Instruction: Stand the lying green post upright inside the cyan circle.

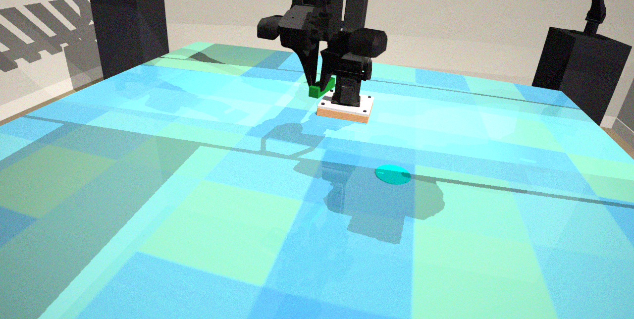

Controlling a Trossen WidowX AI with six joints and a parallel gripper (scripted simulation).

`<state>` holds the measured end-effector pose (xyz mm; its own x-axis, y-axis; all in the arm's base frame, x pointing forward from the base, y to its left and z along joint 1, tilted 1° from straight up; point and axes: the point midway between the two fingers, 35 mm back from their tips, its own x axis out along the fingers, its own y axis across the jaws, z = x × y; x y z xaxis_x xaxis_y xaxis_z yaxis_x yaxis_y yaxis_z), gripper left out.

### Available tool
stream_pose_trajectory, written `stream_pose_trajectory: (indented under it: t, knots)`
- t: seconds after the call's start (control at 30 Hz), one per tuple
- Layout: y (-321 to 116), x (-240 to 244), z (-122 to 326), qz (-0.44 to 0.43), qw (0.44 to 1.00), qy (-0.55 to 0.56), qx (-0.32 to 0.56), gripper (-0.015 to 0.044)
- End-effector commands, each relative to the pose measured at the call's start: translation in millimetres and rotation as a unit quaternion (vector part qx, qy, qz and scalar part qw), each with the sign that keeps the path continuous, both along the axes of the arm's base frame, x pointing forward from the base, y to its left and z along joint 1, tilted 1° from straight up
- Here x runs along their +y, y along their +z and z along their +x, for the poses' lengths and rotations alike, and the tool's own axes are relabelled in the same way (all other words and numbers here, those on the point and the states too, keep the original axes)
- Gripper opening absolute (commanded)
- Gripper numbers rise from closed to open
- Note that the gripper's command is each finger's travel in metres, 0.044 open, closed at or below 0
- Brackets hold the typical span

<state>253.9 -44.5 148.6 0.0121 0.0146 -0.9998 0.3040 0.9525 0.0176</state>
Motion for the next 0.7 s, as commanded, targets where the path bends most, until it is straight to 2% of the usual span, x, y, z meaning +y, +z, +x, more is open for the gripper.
stream_pose_trajectory:
  t: [0.0, 0.33, 0.67]
  knots:
    - [4.7, 12.2, 5.8, -0.001, 0.998, 0.068, -0.007, 0.0023]
    - [7.8, 43.5, 11.4, -0.002, 0.975, 0.223, -0.01, 0.0023]
    - [10.8, 75.8, 13.3, -0.003, 0.928, 0.373, -0.013, 0.0023]
